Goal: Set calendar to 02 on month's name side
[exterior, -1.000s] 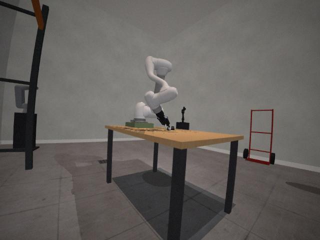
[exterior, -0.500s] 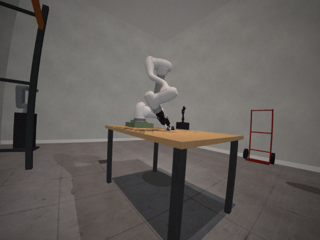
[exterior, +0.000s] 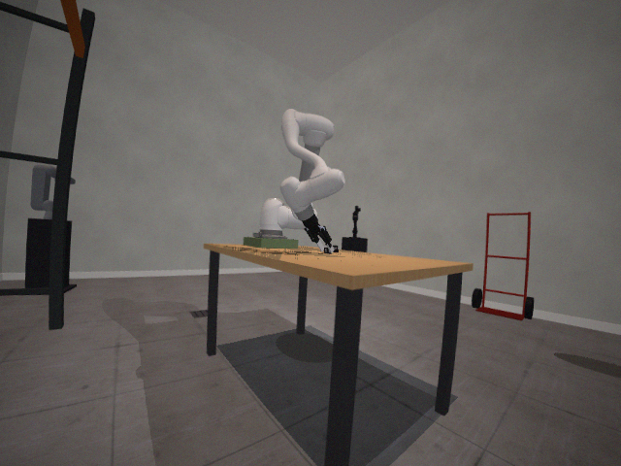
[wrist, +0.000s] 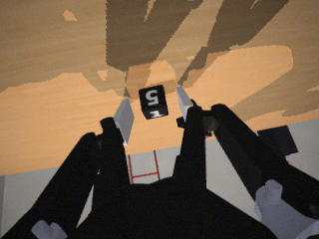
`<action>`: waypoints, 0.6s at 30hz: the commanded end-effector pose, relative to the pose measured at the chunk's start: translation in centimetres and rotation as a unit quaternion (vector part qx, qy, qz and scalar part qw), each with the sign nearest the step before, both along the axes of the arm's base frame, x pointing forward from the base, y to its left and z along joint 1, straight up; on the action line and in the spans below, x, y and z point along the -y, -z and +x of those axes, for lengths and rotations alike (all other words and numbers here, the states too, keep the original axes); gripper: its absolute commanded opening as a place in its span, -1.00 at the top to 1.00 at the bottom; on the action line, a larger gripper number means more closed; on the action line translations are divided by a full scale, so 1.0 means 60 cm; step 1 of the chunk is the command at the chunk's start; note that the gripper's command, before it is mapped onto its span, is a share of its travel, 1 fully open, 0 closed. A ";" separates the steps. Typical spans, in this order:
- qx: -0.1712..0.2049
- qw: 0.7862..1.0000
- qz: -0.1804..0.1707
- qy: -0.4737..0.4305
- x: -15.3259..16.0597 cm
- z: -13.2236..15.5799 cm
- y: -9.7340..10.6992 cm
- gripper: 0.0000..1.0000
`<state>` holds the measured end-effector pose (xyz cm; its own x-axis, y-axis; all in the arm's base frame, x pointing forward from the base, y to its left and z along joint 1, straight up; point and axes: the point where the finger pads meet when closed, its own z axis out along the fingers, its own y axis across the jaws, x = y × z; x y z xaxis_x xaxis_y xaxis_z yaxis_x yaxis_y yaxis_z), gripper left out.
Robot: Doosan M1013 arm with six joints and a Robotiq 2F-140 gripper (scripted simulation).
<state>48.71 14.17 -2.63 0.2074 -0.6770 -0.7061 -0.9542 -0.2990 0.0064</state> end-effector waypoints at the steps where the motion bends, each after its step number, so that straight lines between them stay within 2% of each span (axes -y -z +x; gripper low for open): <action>1: 0.000 1.000 0.000 0.000 0.000 0.000 0.000 0.08; 18: 0.000 1.000 0.000 0.000 0.000 0.000 -0.012 0.08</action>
